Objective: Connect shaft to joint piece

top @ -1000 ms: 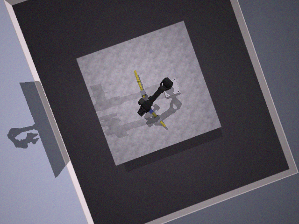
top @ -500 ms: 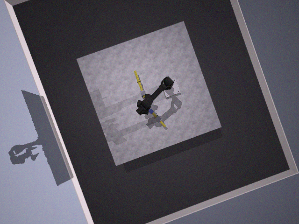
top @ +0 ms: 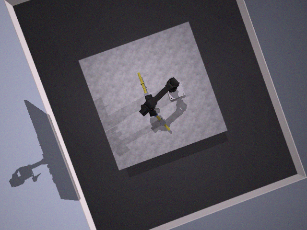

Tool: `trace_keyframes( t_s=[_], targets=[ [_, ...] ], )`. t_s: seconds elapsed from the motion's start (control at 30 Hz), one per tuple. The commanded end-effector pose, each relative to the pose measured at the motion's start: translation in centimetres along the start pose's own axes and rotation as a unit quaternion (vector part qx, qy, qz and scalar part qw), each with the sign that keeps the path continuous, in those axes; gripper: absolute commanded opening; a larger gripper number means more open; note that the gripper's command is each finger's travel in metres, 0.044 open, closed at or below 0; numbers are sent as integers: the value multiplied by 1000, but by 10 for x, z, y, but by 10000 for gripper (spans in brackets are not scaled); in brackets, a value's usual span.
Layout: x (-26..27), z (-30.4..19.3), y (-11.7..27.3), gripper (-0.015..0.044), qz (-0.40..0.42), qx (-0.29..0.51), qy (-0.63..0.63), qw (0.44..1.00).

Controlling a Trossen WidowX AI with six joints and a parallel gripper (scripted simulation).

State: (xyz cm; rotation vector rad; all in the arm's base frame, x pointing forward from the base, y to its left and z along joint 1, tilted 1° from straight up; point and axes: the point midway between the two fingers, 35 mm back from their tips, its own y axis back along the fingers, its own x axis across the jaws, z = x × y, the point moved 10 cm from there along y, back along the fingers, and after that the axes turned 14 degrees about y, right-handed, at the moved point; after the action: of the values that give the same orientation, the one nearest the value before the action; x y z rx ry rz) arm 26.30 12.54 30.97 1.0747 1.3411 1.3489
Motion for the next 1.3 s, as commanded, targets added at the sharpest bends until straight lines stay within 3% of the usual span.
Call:
trace_keyframes(
  t_s=[0.0, 0.2, 0.63, 1.27],
  targets=[
    [-1, -2, 6, 440, 5, -5, 18, 1000],
    [-3, -2, 5, 440, 6, -3, -2, 1000],
    [-42, 1, -17, 440, 72, 31, -206, 975],
    [-99, -6, -47, 440, 164, 90, -486, 854]
  ],
)
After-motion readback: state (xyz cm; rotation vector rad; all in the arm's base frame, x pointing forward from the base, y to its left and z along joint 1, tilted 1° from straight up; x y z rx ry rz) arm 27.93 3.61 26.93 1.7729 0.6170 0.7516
